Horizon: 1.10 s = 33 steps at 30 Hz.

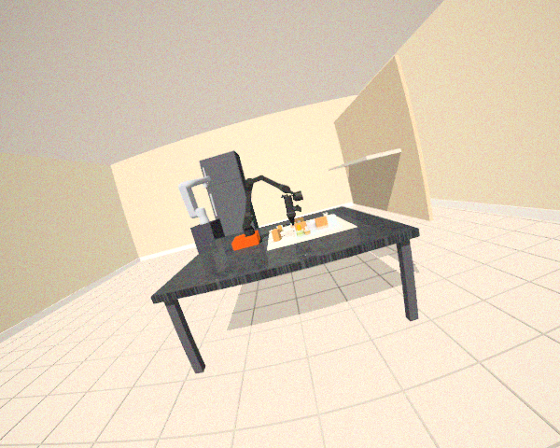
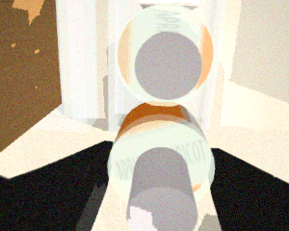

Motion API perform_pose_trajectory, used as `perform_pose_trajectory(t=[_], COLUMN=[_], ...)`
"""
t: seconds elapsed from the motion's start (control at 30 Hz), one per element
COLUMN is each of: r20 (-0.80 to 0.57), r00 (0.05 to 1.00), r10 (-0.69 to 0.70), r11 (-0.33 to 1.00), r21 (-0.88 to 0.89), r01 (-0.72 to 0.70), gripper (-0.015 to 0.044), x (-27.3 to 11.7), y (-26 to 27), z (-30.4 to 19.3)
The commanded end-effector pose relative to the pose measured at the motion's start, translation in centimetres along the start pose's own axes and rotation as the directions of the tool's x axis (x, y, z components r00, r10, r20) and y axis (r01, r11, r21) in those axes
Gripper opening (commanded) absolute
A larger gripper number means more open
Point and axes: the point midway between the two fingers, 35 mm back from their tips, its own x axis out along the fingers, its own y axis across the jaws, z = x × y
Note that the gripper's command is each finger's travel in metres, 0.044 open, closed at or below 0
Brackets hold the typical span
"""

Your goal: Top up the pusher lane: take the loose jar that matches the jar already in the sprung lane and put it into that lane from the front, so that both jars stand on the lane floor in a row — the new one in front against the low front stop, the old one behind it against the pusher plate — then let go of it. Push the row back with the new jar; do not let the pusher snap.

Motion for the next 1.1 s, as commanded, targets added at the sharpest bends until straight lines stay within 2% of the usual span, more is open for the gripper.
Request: perform_pose_trajectory(t=[0.0,1.07], r20=[0.039,0.04], r00=[0.999,0.999], r10=[0.004,0.004], r11=[1.0,1.0], r21=[-0.003,-0.003], r01=[-0.004,-0.004], gripper=[0.0,0.0], x=[-0.5,-0.9], y=[0.1,0.0], z=[1.3,2.8])
